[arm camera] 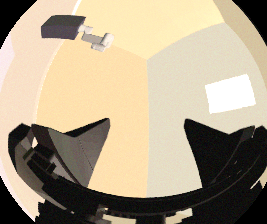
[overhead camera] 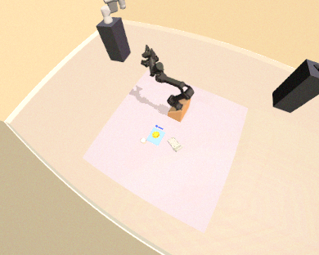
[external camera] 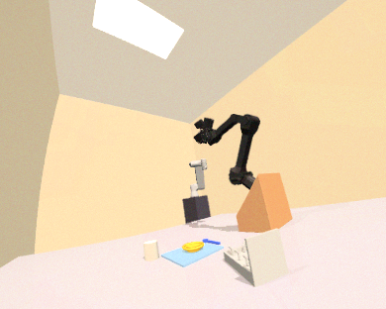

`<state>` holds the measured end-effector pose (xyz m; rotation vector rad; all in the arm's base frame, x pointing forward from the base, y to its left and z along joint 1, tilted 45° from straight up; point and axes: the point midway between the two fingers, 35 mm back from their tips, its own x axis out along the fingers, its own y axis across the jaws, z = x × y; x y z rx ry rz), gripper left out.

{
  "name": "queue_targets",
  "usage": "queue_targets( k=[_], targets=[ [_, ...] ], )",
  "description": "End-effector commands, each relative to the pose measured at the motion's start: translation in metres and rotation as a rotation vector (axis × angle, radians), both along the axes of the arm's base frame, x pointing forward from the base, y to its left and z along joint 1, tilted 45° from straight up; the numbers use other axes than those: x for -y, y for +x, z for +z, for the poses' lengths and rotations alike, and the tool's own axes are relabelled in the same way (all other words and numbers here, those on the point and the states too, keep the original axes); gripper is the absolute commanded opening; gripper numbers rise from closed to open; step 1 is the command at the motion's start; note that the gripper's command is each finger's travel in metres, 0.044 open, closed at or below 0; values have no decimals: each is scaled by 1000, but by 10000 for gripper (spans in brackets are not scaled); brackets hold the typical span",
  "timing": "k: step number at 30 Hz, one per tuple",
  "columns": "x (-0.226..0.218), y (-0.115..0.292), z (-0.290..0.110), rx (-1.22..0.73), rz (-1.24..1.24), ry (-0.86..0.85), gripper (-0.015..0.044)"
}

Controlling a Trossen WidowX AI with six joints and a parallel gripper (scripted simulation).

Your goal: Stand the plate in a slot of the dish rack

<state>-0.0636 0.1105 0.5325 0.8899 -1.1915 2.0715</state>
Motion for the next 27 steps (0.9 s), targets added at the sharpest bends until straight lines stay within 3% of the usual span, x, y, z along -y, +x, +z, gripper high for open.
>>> queue_targets(
  k=[1,15,27],
  targets=[
    [1,-1,0,1,5,2,400],
    [129,-34,3,96,421,162,400],
    [223,-20,-10,139,714,312,400]
  ],
)
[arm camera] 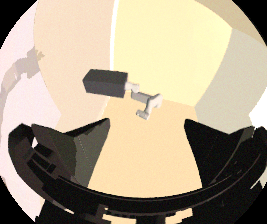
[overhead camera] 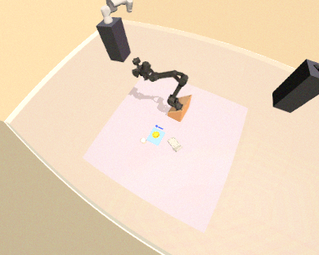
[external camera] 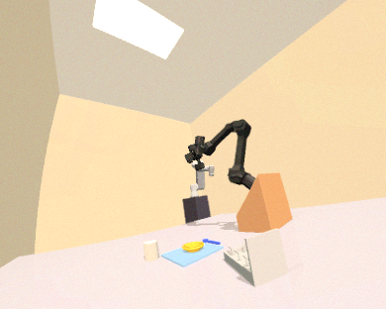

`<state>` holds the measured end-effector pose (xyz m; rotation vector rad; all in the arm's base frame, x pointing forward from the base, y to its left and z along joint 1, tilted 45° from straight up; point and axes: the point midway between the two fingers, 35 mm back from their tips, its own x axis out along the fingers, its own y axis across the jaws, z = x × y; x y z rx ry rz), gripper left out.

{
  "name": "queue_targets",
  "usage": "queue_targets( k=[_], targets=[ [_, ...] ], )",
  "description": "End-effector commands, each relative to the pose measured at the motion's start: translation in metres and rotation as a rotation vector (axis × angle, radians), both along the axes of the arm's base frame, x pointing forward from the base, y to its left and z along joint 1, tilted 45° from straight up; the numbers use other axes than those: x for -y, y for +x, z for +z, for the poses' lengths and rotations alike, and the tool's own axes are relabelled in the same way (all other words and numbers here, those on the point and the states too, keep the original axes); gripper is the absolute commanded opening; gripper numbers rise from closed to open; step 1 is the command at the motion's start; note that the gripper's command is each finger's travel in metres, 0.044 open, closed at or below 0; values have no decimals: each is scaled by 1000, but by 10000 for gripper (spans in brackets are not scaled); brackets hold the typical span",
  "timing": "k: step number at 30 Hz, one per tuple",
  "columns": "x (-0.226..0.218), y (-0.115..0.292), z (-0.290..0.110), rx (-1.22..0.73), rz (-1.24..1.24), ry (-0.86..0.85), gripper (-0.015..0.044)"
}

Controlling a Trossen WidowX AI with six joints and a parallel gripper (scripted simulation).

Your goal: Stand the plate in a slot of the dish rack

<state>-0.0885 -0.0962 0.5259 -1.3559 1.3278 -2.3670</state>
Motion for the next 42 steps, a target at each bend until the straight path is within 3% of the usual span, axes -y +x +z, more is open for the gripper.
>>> queue_targets(
  k=[1,11,19,31,42],
  targets=[
    [22,6,-5,13,72,34,400],
    [66,24,-20,70,247,89,400],
    [130,60,-55,169,442,231,400],
    [202,140,-134,337,692,493,400],
    [223,232,-222,389,839,808,400]
  ],
)
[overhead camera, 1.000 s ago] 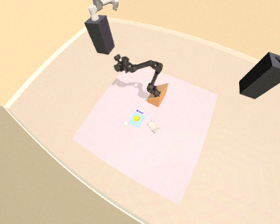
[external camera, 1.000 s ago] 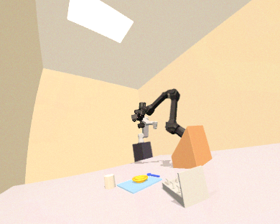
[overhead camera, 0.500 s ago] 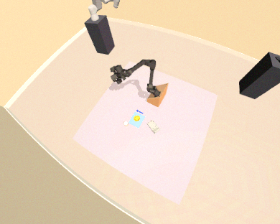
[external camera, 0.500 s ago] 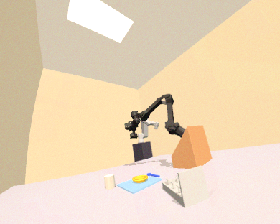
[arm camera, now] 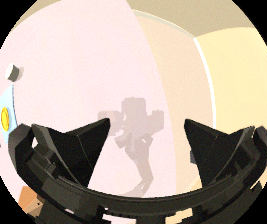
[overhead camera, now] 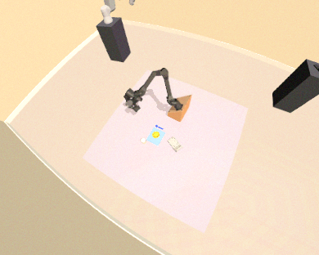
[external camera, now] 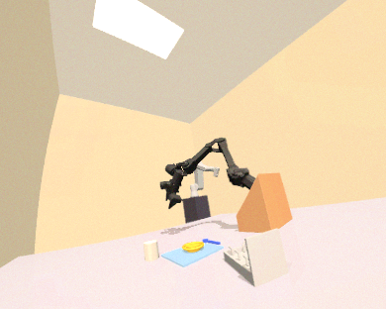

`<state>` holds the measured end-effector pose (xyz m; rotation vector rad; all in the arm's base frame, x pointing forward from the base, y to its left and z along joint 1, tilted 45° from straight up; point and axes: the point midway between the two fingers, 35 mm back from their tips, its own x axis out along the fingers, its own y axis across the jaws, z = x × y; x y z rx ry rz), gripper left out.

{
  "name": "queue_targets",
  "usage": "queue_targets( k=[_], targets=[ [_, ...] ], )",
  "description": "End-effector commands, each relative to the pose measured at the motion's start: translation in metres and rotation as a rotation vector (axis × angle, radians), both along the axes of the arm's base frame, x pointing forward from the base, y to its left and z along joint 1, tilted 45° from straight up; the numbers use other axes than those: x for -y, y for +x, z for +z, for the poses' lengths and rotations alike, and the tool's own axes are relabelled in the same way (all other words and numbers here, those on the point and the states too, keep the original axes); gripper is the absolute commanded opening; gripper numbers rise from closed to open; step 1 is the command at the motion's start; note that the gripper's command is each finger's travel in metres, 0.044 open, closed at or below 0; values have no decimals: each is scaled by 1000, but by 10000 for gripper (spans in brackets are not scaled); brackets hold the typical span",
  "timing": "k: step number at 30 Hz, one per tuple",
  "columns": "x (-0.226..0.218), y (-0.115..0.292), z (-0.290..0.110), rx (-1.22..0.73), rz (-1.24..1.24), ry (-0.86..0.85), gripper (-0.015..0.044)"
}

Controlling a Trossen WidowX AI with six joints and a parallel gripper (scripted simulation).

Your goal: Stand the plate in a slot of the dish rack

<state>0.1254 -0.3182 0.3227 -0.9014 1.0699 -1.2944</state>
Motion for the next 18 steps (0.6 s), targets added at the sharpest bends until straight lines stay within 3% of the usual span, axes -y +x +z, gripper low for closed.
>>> queue_targets(
  k=[1,11,18],
  targets=[
    [0,24,-26,8,39,81,400],
    [-26,98,-133,30,97,384,400],
    [-77,134,-219,-28,67,587,400]
  ],
)
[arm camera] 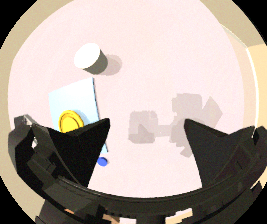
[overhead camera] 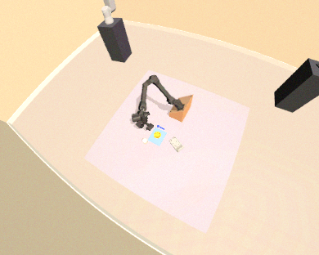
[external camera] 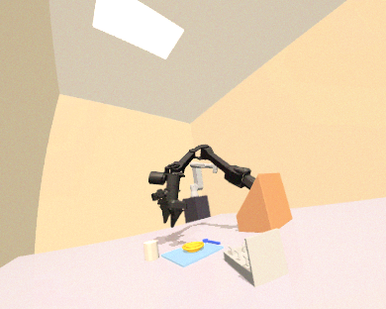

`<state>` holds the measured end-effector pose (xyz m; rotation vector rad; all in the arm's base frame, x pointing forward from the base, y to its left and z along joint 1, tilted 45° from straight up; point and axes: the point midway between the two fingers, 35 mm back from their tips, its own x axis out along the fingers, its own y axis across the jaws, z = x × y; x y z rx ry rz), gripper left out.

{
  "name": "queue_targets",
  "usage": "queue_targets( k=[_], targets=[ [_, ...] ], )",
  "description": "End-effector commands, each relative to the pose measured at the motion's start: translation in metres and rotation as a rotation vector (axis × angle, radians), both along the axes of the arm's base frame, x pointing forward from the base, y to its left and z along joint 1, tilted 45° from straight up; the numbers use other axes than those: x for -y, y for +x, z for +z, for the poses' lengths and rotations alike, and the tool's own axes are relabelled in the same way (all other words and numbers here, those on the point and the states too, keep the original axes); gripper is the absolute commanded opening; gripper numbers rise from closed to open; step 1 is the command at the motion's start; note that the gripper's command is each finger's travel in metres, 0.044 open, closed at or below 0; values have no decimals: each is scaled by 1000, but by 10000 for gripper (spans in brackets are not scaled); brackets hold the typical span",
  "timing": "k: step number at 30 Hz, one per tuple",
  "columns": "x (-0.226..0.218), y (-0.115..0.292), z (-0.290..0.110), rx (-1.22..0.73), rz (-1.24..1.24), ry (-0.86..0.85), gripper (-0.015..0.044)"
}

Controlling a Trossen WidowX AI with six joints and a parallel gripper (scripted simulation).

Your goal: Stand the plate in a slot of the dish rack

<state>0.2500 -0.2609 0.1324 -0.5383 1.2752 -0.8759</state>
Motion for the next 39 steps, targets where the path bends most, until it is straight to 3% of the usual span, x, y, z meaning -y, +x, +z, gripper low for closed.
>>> queue_targets(
  k=[1,9,39],
  targets=[
    [-29,12,-40,-52,-15,79,400],
    [-89,15,-107,-200,-66,161,400],
    [-57,10,-138,-200,-67,161,400]
  ],
)
